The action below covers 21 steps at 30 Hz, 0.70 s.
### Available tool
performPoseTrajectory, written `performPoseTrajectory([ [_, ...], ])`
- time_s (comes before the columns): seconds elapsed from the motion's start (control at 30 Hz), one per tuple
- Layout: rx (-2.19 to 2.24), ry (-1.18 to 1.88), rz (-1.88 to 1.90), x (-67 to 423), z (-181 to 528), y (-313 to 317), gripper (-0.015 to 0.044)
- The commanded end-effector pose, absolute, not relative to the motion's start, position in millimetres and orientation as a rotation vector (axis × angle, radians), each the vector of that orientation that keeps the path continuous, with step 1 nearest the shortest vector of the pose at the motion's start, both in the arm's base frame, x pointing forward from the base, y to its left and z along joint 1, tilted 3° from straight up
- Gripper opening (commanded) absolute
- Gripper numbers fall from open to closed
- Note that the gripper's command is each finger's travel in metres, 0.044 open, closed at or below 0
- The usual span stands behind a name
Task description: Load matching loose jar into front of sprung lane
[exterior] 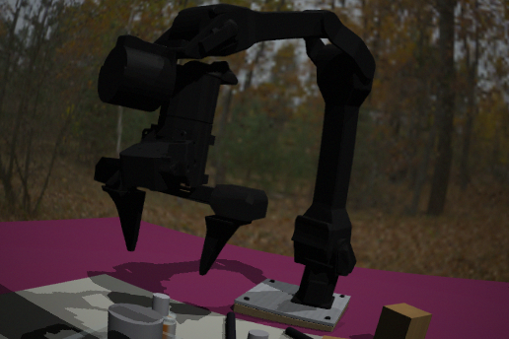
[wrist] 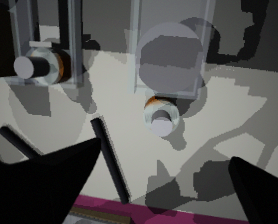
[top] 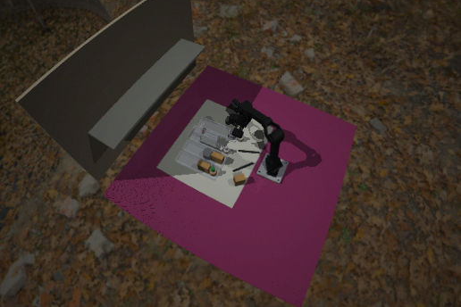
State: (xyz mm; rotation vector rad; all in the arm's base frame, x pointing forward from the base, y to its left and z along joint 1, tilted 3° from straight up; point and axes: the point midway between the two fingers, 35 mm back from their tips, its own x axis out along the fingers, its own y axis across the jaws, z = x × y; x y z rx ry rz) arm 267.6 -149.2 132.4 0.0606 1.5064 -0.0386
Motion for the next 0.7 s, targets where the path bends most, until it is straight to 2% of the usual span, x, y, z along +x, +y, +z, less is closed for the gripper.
performPoseTrajectory([
  [0.0, 0.085, 1.505, -0.037, 269, 131, -149, 0.0440],
  [0.1, 0.085, 1.505, -0.037, 270, 108, -148, 0.0440],
  [0.67, 0.085, 1.505, -0.037, 273, 80, -148, 0.0440],
])
